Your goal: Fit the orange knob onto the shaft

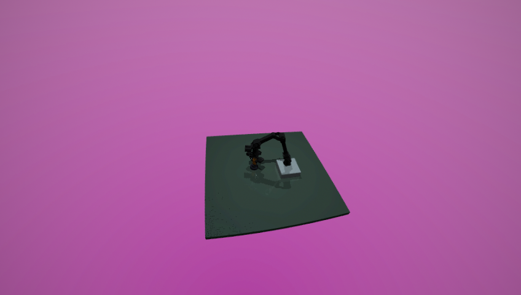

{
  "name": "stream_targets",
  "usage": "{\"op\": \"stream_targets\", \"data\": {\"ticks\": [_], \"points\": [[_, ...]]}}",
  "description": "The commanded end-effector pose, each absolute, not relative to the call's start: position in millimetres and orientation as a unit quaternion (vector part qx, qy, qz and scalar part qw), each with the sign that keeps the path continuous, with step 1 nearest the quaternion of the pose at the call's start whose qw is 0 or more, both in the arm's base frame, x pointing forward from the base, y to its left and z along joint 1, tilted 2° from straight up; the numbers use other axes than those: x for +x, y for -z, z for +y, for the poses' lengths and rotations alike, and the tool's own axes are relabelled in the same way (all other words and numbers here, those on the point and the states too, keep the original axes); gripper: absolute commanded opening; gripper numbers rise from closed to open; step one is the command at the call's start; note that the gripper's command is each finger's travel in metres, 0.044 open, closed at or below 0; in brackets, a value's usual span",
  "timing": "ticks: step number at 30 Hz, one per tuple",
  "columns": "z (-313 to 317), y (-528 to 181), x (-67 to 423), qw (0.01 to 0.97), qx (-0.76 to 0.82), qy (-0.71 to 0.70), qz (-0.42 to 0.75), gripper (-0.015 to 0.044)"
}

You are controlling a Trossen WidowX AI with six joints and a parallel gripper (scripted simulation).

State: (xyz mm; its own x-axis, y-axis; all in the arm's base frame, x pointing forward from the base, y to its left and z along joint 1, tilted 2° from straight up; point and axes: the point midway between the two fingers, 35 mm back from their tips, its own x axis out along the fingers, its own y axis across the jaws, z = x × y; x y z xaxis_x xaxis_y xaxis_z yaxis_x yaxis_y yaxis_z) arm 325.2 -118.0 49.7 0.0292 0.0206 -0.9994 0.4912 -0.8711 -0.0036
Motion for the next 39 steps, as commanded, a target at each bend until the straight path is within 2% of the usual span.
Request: {"op": "stream_targets", "data": {"ticks": [1, 39], "points": [[-119.3, -52.4, 329.0, 0.173, 0.7, 0.67, 0.177, 0.0], [-118.9, -46.7, 327.7, 0.155, 0.704, 0.675, 0.159, 0.0]]}}
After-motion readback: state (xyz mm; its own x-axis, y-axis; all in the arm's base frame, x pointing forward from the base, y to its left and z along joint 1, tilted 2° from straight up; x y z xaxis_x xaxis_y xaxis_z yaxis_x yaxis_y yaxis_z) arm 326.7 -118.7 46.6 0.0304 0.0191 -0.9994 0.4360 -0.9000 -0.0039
